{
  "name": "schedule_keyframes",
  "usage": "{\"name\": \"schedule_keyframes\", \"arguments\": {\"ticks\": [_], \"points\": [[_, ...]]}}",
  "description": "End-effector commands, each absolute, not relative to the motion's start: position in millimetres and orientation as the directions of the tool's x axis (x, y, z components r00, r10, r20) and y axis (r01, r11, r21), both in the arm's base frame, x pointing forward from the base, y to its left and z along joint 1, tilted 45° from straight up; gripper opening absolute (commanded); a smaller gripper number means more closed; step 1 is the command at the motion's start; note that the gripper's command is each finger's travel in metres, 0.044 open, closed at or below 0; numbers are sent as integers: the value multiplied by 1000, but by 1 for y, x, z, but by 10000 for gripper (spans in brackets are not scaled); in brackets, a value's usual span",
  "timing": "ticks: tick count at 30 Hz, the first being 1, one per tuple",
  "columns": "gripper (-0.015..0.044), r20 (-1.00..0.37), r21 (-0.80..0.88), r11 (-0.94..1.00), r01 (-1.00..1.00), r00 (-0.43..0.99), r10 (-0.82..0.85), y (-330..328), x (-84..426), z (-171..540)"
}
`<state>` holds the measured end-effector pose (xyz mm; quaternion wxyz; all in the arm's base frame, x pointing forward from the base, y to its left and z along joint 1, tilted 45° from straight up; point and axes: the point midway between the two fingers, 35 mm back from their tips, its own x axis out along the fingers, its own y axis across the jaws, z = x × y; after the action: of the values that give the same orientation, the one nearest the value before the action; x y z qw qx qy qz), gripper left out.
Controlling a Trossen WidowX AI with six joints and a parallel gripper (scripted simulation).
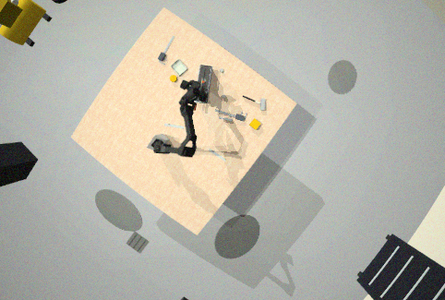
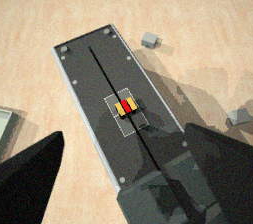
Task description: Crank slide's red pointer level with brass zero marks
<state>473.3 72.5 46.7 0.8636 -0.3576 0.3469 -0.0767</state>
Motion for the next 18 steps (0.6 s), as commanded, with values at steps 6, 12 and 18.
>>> {"name": "schedule_keyframes", "arguments": {"ticks": [6,12,18], "points": [[256,-544,-672,732,-115,748,-381,72,473,47],[99,-544,-672,732,-115,748,-381,72,473,47],[0,-544,-672,732,-115,748,-381,72,473,47]]}}
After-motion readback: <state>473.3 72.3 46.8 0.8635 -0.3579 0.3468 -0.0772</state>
